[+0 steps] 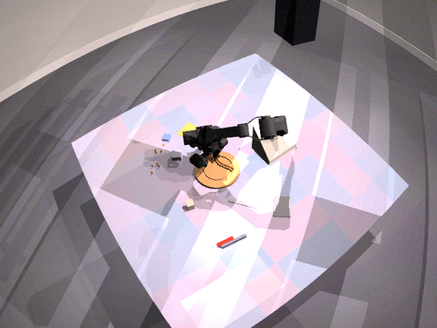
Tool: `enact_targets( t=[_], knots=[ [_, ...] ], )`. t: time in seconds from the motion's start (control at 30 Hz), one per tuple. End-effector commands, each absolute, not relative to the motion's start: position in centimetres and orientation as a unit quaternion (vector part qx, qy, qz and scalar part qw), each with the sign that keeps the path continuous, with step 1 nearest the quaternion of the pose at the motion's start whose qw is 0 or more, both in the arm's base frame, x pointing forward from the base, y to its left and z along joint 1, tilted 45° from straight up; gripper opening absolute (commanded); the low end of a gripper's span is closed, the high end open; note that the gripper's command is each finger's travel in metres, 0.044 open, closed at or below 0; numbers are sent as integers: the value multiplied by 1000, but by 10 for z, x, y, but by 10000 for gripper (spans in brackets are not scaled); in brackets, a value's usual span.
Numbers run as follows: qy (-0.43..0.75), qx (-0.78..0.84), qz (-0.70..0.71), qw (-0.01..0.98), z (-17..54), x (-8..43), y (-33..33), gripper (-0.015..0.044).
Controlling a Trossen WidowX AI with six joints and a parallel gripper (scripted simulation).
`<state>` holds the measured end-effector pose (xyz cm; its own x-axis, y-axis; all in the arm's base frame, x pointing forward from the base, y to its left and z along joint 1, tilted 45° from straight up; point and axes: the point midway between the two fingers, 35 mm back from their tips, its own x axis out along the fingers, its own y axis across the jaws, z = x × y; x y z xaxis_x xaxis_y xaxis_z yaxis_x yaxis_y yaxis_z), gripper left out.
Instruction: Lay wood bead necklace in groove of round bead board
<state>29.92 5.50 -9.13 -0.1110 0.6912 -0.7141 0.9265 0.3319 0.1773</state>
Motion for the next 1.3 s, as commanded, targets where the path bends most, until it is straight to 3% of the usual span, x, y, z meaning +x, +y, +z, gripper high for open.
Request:
enact_targets(
  t=[0.0,0.07,1.03,1.1,1.27],
  knots=[
    [729,555,-160,368,-89,299,53,394],
    [730,555,-160,366,-84,299,48,440],
    [730,555,-161,363,-77,296,41,440],
    [735,545,-141,379,-78,297,38,387],
    [748,455,13,484,-86,304,23,380]
  ],
)
